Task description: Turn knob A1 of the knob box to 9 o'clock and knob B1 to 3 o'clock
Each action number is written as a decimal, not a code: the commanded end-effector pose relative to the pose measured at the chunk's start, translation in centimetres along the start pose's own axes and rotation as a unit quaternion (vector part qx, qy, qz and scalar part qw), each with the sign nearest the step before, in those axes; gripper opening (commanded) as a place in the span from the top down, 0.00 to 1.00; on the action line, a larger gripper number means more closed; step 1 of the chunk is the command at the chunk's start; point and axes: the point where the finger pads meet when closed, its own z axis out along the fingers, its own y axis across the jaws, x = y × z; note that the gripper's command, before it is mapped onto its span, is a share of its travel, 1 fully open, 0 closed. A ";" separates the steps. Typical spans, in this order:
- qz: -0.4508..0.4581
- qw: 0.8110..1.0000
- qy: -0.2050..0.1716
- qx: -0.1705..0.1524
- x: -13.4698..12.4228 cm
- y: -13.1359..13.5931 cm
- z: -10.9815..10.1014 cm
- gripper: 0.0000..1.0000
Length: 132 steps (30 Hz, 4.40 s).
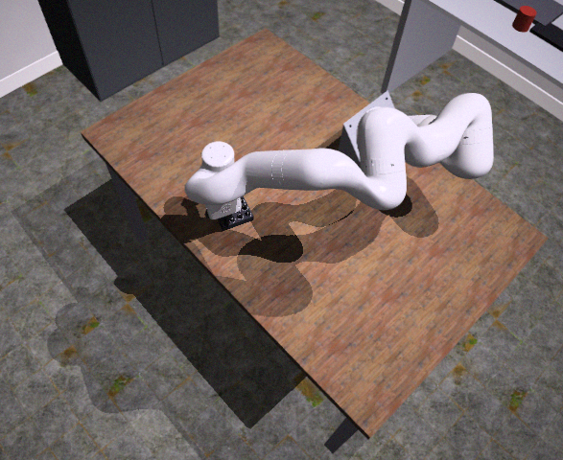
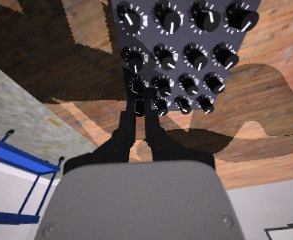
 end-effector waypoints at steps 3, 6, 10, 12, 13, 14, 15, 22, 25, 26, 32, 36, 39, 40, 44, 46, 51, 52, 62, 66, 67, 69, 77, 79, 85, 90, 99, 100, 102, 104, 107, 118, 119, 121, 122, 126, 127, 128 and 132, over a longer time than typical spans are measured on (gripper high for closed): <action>-0.021 1.000 0.000 0.001 0.0 -0.1 -0.1 0.92; -0.037 0.999 0.000 0.001 0.0 -0.1 -0.1 0.92; -0.050 0.999 0.000 0.001 0.0 -0.1 -0.1 0.92; -0.063 0.998 0.000 0.001 0.0 -0.1 -0.1 0.92; -0.071 0.997 0.000 0.001 0.0 -0.1 -0.1 0.92; -0.079 0.997 0.000 0.001 0.0 -0.1 -0.1 0.92; -0.087 0.996 0.000 0.001 0.0 -0.1 -0.1 0.92; -0.153 0.988 0.000 0.001 0.0 -0.1 -0.1 0.92; -0.186 0.983 0.000 0.001 0.0 -0.1 -0.1 0.92; -0.186 0.983 0.000 0.001 0.0 -0.1 -0.1 0.92; -0.244 0.970 0.000 0.001 0.0 -0.1 -0.1 0.92; -0.293 0.956 0.000 0.001 0.0 -0.1 -0.1 0.92; -0.331 0.944 0.000 0.001 0.0 -0.1 -0.1 0.92; -0.343 0.939 0.000 0.001 0.0 -0.1 -0.1 0.92; -0.369 0.930 0.000 0.001 0.0 -0.1 -0.1 0.92; -0.394 0.919 0.000 0.001 0.0 -0.1 -0.1 0.92; -0.454 0.891 0.000 0.001 0.0 -0.1 -0.1 0.92; -0.466 0.885 0.001 0.001 0.0 -0.1 -0.1 0.92; -0.553 0.833 0.001 0.001 0.0 -0.1 -0.1 0.92; -0.590 0.807 0.001 0.001 0.0 -0.1 -0.1 0.92; -0.599 0.801 0.001 0.001 0.0 -0.1 -0.1 0.92; -0.615 0.788 0.001 0.001 0.0 -0.1 -0.1 0.92; -0.663 0.749 0.001 0.001 0.0 -0.1 -0.1 0.92; -0.668 0.744 0.001 0.001 0.0 -0.1 -0.1 0.92; -0.696 0.718 0.001 0.001 0.0 -0.1 -0.1 0.92; -0.711 0.703 0.001 0.001 0.0 -0.1 -0.1 0.92; -0.723 0.691 0.001 0.001 0.0 -0.1 -0.1 0.92; -0.723 0.690 0.001 0.001 0.0 -0.1 -0.1 0.92; -0.725 0.689 0.001 0.001 0.0 -0.1 -0.1 0.92; -0.725 0.688 0.001 0.001 0.0 -0.1 -0.1 0.92; -0.726 0.688 0.001 0.001 0.0 -0.1 -0.1 0.92; -0.726 0.688 0.001 0.001 0.0 -0.1 -0.1 0.92; -0.726 0.688 0.001 0.001 0.0 -0.1 -0.1 0.92; -0.726 0.688 0.001 0.001 0.0 -0.1 -0.1 0.81; -0.726 0.688 0.001 0.001 0.0 -0.1 -0.1 0.81; -0.726 0.688 0.001 0.001 0.0 -0.1 -0.1 0.81; -0.726 0.688 0.001 0.001 0.0 -0.1 -0.1 0.81; -0.726 0.688 0.001 0.001 0.0 -0.1 -0.1 0.81; -0.726 0.688 0.001 0.001 0.0 -0.1 -0.1 0.81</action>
